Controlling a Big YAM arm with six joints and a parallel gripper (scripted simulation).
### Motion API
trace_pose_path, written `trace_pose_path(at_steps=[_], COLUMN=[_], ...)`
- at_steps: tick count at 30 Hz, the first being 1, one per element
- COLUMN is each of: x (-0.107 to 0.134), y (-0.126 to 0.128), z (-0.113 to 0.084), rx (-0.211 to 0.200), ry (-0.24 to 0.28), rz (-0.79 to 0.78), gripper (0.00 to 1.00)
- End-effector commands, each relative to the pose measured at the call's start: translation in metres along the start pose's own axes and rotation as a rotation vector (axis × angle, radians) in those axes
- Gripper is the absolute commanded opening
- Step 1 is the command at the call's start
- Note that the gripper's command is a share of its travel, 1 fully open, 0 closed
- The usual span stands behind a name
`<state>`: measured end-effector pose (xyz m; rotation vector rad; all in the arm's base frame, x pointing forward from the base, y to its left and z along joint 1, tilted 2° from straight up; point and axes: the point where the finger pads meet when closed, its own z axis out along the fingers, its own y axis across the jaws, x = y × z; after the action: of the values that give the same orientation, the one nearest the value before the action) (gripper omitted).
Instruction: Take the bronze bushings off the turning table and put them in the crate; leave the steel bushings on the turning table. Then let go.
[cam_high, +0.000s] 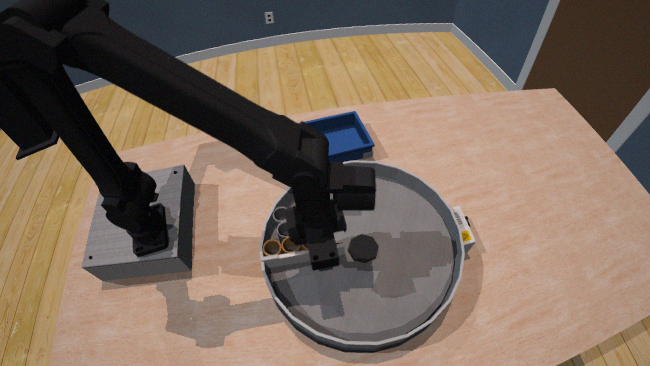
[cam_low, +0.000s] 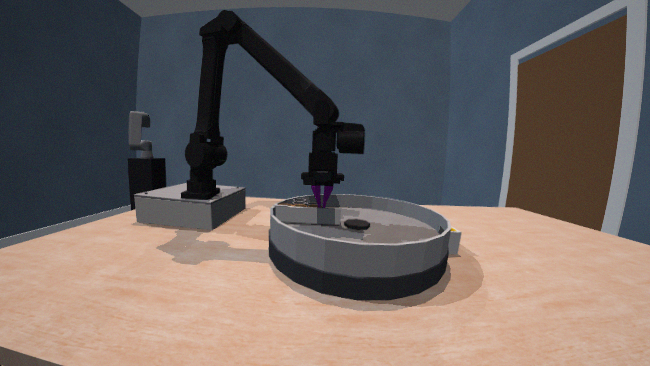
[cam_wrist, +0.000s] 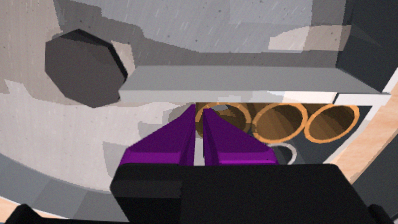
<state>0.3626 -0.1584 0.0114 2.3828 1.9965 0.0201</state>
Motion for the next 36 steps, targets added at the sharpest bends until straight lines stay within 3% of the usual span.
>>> trace_pose_path(at_steps=[1,5,17,25,36], x=[-0.005,-0.01,-0.008,-0.007,-0.008], y=[0.0,0.021,0.02,0.02,0.023], z=[-0.013,-0.036,-0.084,-0.098,-0.099], rx=[-0.014,-0.057,-0.062,-0.063,-0.075], ry=[-0.013,-0.023,-0.023,-0.02,-0.023], rz=[0.0,0.0,0.0,0.0,0.0], gripper=[0.0,0.0,0.0,0.0,0.0])
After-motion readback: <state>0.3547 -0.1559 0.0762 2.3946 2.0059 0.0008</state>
